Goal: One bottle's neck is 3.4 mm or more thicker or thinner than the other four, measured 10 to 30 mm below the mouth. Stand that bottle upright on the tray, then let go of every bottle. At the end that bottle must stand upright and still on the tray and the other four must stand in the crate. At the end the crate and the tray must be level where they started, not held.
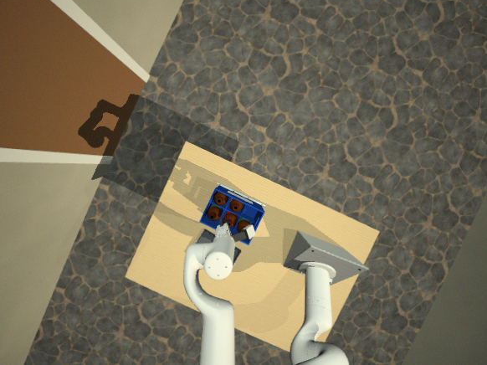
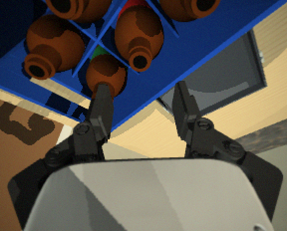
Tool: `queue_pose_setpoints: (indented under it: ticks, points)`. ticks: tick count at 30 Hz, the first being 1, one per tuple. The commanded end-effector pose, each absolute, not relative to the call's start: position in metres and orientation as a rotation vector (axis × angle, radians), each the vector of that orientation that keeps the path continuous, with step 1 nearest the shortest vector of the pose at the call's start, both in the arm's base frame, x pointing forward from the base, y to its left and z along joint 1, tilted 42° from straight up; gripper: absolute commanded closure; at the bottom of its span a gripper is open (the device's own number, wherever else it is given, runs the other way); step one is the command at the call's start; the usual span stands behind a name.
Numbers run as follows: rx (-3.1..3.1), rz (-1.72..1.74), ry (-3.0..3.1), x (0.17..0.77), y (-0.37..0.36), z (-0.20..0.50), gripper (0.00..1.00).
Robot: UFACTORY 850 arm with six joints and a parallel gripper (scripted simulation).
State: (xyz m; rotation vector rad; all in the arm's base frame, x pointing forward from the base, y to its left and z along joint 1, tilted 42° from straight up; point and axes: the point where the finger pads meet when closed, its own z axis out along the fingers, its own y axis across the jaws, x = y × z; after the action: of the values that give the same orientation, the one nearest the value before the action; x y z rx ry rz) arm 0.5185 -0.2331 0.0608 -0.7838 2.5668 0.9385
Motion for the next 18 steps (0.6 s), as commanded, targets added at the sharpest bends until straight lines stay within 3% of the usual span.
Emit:
queue_pose_setpoints:
  ticks: [1,18]
  points:
    - [-0.784,0.936,2.566,0.519,-0.232,0.059,0.35]
    - [-0.784,0.936,2.566,0.521,-0.22,0.045,0.35]
